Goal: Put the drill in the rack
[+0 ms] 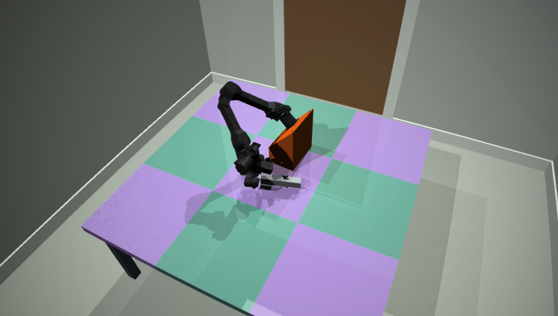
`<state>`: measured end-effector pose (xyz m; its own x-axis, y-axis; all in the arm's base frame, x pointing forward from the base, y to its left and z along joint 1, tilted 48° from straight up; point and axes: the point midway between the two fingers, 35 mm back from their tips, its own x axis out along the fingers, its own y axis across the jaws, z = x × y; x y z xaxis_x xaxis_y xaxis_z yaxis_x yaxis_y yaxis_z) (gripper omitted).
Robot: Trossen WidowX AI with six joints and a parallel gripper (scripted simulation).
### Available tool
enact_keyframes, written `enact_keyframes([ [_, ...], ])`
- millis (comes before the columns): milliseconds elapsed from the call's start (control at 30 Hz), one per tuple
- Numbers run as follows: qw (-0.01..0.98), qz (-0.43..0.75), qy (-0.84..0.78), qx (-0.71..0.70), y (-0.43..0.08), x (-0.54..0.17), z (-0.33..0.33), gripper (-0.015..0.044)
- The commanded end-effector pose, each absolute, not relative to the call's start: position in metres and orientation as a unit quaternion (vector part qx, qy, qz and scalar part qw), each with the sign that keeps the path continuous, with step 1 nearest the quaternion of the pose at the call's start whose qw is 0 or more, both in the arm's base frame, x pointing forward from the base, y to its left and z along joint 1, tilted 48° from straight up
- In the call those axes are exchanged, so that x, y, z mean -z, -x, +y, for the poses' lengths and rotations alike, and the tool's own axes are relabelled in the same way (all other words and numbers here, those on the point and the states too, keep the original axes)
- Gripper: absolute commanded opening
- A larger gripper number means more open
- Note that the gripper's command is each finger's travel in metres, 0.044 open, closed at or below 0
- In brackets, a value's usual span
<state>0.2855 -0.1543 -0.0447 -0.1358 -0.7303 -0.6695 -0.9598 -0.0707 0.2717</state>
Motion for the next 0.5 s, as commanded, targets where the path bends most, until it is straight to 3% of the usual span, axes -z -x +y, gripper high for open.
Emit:
enact_keyframes([
  [0, 0.161, 0.663, 0.638, -0.358, -0.286, 0.0439, -0.1543, 0.0256],
  [300, 0.161, 0.663, 0.638, -0.358, -0.286, 0.0439, -0.1543, 0.002],
  [467, 0.161, 0.663, 0.638, -0.358, -0.286, 0.0439, -0.1543, 0.0],
])
